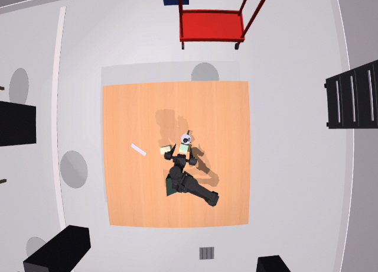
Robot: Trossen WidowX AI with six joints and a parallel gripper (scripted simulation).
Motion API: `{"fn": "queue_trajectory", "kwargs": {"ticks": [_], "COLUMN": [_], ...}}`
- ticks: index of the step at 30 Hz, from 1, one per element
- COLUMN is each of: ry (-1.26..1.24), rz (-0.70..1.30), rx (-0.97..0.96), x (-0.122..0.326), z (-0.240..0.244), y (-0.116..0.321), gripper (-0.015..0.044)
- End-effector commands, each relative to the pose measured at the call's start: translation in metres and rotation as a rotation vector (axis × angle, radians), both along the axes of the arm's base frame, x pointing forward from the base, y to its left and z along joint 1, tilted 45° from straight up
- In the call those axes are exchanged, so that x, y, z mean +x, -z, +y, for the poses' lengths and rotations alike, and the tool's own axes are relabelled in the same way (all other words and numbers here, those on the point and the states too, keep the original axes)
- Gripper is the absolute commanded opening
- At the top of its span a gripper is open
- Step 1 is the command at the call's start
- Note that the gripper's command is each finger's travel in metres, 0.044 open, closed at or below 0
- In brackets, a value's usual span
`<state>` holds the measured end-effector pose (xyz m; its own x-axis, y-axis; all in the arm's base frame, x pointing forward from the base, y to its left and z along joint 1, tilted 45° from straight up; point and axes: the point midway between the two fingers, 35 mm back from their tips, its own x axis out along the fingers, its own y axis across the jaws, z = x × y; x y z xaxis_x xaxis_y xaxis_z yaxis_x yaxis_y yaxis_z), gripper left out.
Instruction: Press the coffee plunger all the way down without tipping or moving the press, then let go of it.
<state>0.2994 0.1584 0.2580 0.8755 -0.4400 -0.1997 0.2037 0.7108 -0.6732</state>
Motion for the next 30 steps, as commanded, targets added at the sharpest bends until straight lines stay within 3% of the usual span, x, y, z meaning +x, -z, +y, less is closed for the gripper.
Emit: {"fn": "queue_trajectory", "kwargs": {"ticks": [1,6,30], "ry": [0.012,0.01,0.011], "rz": [-0.008,-0.013,-0.013], "rx": [0.003,0.0,0.003], "x": [0.002,0.002,0.029], "z": [-0.015,-0.036,-0.05], "y": [0.014,0.034,0.039], "gripper": [0.044,0.044,0.044]}}
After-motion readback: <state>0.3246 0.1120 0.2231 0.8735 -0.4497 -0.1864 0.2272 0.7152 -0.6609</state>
